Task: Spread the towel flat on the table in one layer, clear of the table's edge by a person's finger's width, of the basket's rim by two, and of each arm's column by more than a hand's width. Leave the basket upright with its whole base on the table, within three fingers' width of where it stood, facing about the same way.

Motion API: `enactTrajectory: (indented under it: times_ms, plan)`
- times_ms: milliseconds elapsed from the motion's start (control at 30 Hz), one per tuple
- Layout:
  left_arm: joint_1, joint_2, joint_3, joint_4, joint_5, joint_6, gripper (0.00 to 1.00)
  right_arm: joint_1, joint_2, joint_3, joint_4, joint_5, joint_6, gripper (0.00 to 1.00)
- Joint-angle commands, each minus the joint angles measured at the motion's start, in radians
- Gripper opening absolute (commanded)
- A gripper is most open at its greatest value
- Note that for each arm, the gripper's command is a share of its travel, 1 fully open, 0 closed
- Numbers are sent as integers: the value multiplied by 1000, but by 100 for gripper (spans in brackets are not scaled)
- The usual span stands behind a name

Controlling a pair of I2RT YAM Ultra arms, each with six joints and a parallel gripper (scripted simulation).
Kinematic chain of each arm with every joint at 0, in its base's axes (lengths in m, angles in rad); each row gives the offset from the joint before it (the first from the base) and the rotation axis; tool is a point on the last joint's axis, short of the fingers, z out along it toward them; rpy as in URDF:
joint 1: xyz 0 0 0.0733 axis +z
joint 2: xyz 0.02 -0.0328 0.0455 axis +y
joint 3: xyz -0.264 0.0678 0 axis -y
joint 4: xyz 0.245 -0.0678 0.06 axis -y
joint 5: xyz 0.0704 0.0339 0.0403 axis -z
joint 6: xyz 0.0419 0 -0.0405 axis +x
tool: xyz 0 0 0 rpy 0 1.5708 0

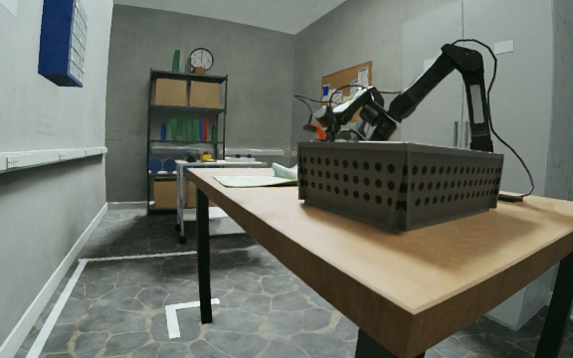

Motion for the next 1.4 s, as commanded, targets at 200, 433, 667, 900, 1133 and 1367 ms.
enactTrajectory:
  times_ms: [200, 433, 667, 900, 1133, 1367]
  plan:
    - [81, -87, 141, -198, -8, -3, 0, 36, 112, 237, -136, 1, 0, 0]
    - [217, -94, 376, -451, -5, -5, 0, 70, 291, 623, -314, 3, 3, 0]
    - [269, -57, 536, -588, -5, -1, 0, 80, 400, 829, -429, 3, 4, 0]
    - [413, 26, 917, -805, 0, 6, 0, 104, 646, 1355, -628, 4, 6, 0]
    - [444, 61, 1037, -818, 0, -2, 0, 103, 739, 1547, -655, 4, 4, 0]
    - [540, -21, 980, -583, -10, -5, 0, 118, 701, 1497, -332, 5, 3, 0]
